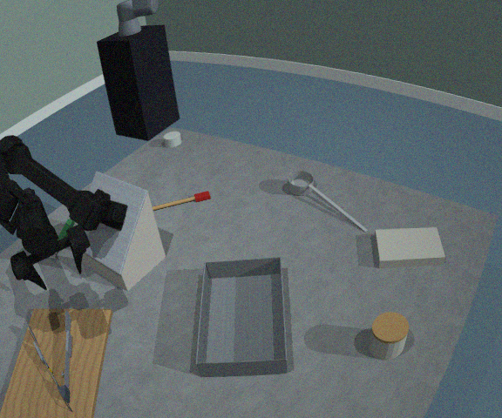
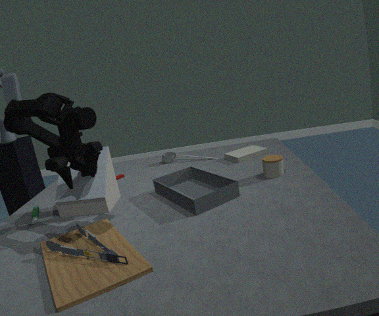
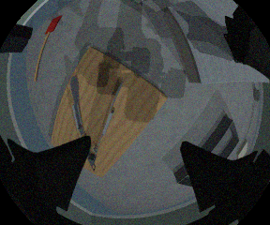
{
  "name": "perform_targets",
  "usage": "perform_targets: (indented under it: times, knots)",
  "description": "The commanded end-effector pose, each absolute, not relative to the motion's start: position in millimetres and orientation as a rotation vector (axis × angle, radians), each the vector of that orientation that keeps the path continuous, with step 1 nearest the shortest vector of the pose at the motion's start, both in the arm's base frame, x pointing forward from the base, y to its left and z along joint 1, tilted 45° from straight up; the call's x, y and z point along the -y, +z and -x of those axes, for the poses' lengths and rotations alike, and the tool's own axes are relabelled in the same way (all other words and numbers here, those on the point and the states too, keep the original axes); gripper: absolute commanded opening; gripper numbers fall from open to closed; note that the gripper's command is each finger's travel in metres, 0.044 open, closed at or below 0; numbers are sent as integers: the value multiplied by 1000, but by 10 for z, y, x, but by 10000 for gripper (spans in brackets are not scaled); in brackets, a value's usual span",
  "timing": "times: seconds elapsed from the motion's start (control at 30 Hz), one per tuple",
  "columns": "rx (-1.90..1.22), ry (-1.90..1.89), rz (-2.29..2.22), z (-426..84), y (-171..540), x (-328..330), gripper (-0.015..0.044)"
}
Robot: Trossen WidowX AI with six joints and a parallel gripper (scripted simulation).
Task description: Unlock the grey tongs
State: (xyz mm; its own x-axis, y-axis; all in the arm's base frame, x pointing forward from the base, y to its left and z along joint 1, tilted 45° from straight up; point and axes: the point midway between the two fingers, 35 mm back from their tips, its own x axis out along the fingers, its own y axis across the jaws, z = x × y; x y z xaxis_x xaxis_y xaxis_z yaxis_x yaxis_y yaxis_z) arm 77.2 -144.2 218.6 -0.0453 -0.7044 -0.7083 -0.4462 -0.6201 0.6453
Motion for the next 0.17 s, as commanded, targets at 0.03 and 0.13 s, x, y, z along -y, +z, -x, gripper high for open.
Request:
perform_targets:
  times: [0.03,0.13]
  knots:
    - [1250,-1723,-2002,-767,2196,1444,440]
    - [1250,-1723,-2002,-767,2196,1444,440]
